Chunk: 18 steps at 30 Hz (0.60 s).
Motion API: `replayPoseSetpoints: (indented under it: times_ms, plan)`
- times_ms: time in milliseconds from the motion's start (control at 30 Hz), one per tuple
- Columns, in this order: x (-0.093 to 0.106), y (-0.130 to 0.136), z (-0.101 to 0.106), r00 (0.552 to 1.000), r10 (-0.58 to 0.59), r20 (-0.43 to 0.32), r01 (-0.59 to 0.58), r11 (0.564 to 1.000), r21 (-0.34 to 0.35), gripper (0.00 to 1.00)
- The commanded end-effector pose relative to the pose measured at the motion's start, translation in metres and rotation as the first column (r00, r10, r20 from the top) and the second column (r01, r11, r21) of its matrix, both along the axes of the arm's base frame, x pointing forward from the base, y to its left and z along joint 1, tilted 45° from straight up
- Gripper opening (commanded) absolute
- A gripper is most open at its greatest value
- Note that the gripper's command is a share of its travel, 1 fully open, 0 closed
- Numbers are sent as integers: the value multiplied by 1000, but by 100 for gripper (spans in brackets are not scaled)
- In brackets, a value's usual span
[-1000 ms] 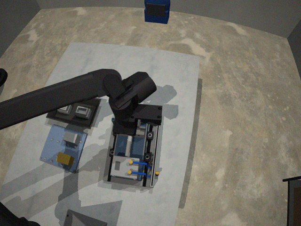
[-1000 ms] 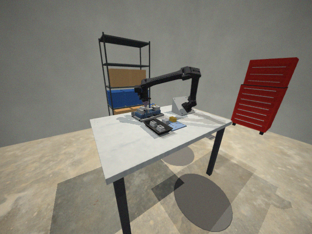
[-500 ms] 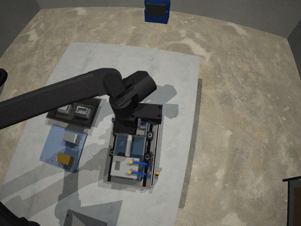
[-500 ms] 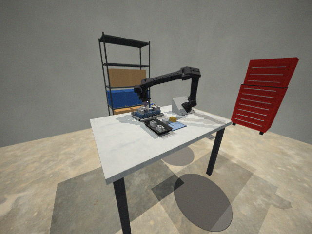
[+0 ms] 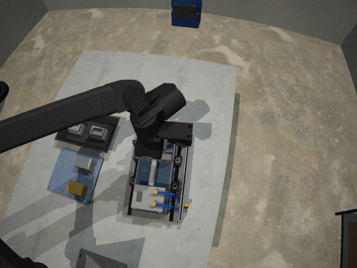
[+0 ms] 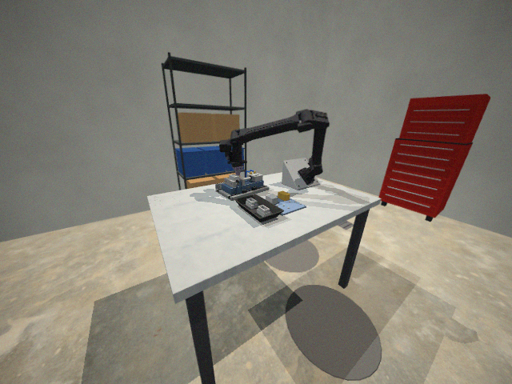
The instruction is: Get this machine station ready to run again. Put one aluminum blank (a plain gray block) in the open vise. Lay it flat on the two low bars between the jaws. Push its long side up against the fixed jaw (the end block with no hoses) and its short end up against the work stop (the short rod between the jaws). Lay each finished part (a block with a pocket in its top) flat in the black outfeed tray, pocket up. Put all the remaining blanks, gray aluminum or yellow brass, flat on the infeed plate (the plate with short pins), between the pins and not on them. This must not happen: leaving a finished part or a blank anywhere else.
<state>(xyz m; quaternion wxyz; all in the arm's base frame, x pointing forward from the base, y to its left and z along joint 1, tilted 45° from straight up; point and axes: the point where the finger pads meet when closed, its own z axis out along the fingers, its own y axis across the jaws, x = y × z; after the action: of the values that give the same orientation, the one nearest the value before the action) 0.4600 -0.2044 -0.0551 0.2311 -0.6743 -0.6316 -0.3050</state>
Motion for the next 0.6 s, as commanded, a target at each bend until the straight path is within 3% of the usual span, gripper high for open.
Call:
replayPoseSetpoints:
  times_ms: [0, 567]
  plan:
    - [16, 1, 1, 1000, 10, 8, -10, 1000, -4, 0]
    - [22, 0, 2, 1000, 10, 11, -10, 1000, -6, 0]
